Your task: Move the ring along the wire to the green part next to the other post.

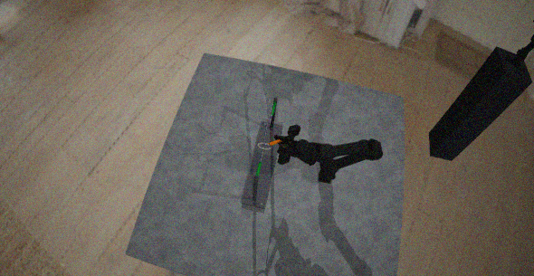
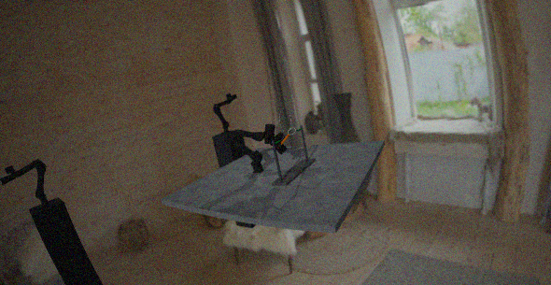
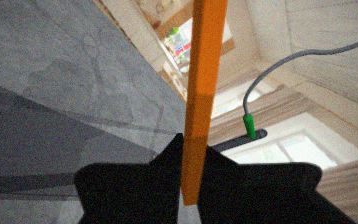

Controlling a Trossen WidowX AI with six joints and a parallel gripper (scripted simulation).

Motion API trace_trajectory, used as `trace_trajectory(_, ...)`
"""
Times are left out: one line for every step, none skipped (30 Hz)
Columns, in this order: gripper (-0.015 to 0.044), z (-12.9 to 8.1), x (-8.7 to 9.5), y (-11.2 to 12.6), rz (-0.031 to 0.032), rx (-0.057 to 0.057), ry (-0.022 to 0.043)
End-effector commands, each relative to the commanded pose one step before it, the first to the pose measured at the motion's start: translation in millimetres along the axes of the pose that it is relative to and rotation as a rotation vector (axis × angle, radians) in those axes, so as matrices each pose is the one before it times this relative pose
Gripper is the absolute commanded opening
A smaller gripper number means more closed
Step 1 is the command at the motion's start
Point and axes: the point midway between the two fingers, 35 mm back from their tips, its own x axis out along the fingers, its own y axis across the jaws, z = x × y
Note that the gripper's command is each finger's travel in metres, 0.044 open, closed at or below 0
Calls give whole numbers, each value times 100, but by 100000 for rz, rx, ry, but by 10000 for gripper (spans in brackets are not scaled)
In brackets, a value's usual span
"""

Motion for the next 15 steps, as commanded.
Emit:
trace_trajectory(-150, 7, 135, 1515, 4795, 7531, -245)
trace_trajectory(-150, 24, 147, 407, 1254, 2275, -1242)
trace_trajectory(-150, 24, 171, 436, 1338, 2439, -1431)
trace_trajectory(-150, 22, 179, 437, 1339, 2442, -1488)
trace_trajectory(-150, 5, 77, 349, 1081, 1951, -711)
trace_trajectory(-150, 2, 7, 312, 954, 1734, -158)
trace_trajectory(-150, 2, -18, 364, 1106, 2019, 32)
trace_trajectory(-150, 1, -33, 401, 1211, 2221, 148)
trace_trajectory(-150, -1, -41, 407, 1223, 2255, 209)
trace_trajectory(-150, 0, -44, 399, 1193, 2207, 232)
trace_trajectory(-150, 2, -46, 390, 1161, 2153, 239)
trace_trajectory(-150, 2, -46, 386, 1143, 2124, 241)
trace_trajectory(-150, 0, -46, 384, 1136, 2112, 243)
trace_trajectory(-150, -2, -45, 384, 1133, 2107, 245)
trace_trajectory(-150, -1, -45, 380, 1111, 2069, 241)
